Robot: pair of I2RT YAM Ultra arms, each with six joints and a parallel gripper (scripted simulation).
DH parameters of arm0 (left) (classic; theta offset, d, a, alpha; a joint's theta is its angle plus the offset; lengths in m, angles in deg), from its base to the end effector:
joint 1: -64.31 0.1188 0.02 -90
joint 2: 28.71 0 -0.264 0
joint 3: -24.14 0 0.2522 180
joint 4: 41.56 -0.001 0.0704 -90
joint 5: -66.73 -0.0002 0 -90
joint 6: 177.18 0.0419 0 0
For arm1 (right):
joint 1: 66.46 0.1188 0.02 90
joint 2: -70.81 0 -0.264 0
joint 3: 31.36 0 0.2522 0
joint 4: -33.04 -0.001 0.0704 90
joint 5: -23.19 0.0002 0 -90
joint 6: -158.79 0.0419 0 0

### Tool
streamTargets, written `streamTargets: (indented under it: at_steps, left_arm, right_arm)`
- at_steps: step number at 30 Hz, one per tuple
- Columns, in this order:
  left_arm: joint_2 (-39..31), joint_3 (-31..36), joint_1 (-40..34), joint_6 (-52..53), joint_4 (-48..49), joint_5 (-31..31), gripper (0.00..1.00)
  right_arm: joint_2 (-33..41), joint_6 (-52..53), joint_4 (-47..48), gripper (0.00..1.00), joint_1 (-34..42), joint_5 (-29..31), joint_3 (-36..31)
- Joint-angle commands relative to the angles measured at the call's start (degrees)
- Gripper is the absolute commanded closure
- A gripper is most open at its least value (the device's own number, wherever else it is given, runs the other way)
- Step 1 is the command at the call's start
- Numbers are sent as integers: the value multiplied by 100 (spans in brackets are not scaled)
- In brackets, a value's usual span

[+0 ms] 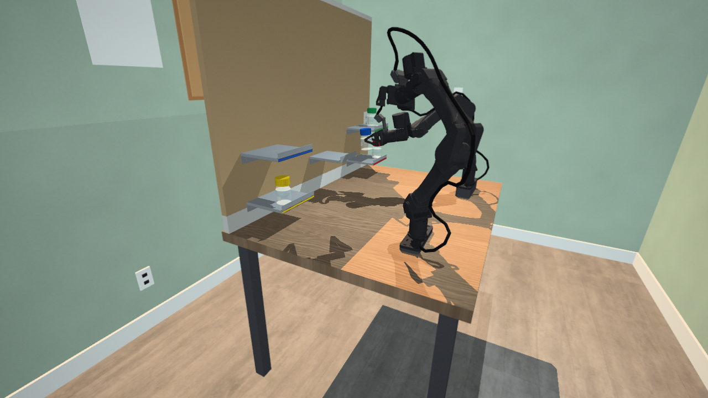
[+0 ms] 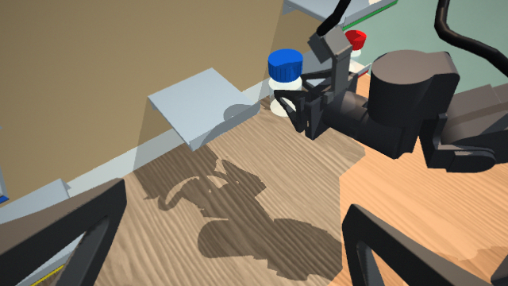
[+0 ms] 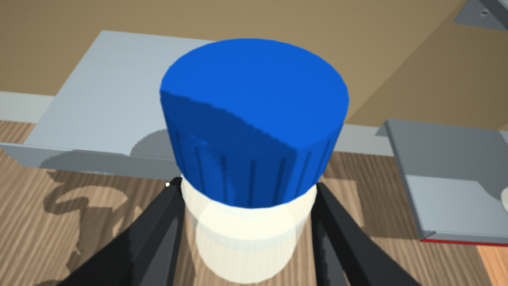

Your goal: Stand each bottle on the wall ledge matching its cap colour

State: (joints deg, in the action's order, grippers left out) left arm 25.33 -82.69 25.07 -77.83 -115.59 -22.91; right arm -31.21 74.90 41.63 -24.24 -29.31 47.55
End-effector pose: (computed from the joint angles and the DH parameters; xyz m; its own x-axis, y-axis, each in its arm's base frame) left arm 0.0954 -0.0763 0.4925 -0.1748 0.3525 -0.9193 0.6653 0.7306 0.1537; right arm 0.3180 0.2555 0.2518 -0.1949 -0.0628 -0.9788 -0.0764 0.9959 -0.0487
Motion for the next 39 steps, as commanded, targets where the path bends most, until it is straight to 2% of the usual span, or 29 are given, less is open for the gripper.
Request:
streamTargets:
  at_steps: [1,6,14,16,23,25,30,39]
  left_arm:
    - [71,-129,74,29,0,-33,0]
    - [71,-129,74,29,0,-33,0]
    - [71,-129,74,29,0,-33,0]
    - [71,-129,74,29,0,-33,0]
    - [71,-129,74,29,0,-33,0]
    - [71,-129,74,29,0,-33,0]
    - [71,-129,74,29,0,-33,0]
    - [71,-129,74,29,0,-33,0]
  right_arm:
    - [-317,203,-211,50,343,573,784]
    - [-821,291,-524,50,587,773,1539]
    - [-1068,353,-619,50,707,790,1966]
    - [-1023,225,-468,50,706,644,1905]
    - [-621,-280,318,50,392,-713,1190]
    - [-621,-280,318,50,392,-713,1190]
    - [-495,-394,582,50,188,-1182,856]
    - [-574,-333,630,50,172,-1151,788]
